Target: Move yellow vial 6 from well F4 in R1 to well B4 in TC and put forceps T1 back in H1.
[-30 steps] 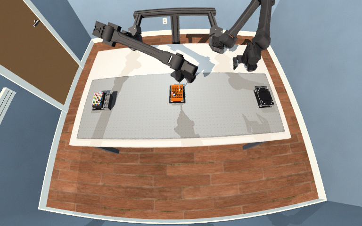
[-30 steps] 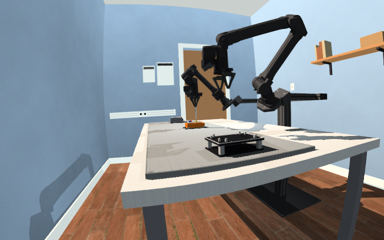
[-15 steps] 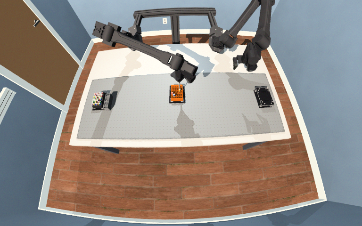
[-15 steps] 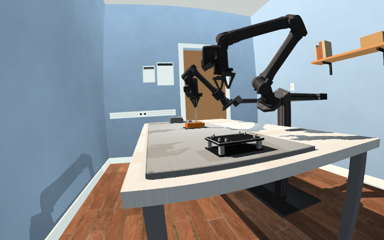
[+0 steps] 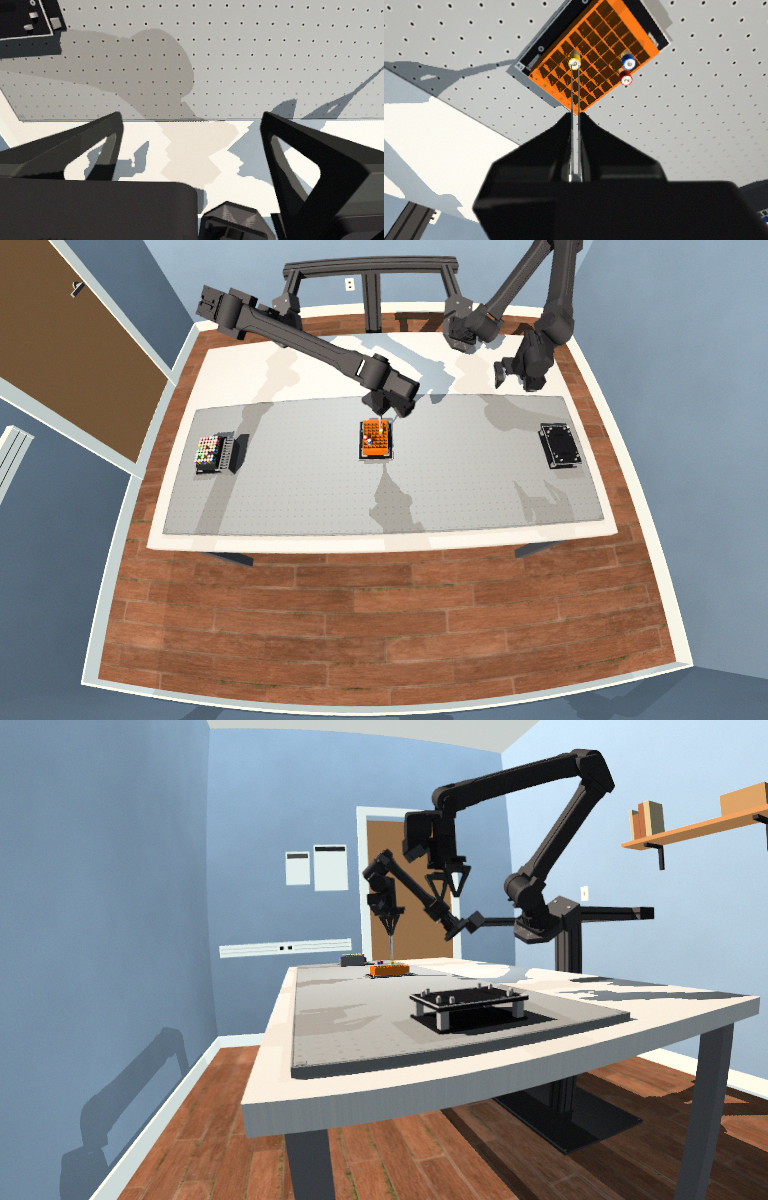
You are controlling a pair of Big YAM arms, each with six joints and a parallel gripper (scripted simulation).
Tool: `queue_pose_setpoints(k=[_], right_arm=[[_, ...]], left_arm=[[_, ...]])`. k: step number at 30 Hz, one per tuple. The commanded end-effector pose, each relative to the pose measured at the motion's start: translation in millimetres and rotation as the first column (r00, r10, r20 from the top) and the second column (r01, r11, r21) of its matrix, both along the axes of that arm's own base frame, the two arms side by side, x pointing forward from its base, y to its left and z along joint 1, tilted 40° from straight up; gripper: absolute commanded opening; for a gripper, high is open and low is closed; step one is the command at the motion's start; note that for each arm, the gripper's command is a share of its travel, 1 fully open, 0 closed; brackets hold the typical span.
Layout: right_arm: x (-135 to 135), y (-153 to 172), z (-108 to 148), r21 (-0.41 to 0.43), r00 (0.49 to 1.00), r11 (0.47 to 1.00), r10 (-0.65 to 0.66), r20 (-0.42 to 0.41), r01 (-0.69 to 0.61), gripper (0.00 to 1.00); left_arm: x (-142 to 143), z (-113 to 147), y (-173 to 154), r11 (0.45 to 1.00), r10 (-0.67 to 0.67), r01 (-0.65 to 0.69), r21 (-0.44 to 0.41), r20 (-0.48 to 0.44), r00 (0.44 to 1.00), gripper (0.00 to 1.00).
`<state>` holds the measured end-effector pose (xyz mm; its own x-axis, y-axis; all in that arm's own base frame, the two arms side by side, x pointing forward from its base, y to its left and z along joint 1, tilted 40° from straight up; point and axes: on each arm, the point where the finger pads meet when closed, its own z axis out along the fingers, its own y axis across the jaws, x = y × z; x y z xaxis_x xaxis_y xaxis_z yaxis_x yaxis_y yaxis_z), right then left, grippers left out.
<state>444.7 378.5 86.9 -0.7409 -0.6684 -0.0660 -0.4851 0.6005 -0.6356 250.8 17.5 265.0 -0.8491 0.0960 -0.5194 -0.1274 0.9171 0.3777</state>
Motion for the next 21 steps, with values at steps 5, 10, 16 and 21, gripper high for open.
queue_pose_setpoints(k=[5, 10, 16, 21], right_arm=[[7.8, -2.7, 1.3, 0.008, 1.000, 1.000, -0.002, 0.009, 0.002, 0.07], [9.2, -2.5, 3.0, 0.012, 1.000, 1.000, -0.003, 0.013, 0.003, 0.07], [11.1, -1.3, 4.6, 0.017, 1.000, 1.000, -0.004, 0.017, 0.004, 0.07], [10.3, -2.7, 2.1, 0.013, 1.000, 1.000, -0.003, 0.014, 0.002, 0.07]], left_arm=[[3.9, 12.5, -3.0, 1.000, 0.006, -0.005, -0.011, 0.030, 1.000, 1.00], [3.9, 12.5, -3.0, 1.000, 0.006, -0.005, -0.011, 0.030, 1.000, 1.00], [3.9, 12.5, -3.0, 1.000, 0.006, -0.005, -0.011, 0.030, 1.000, 1.00], [3.9, 12.5, -3.0, 1.000, 0.006, -0.005, -0.011, 0.030, 1.000, 1.00]])
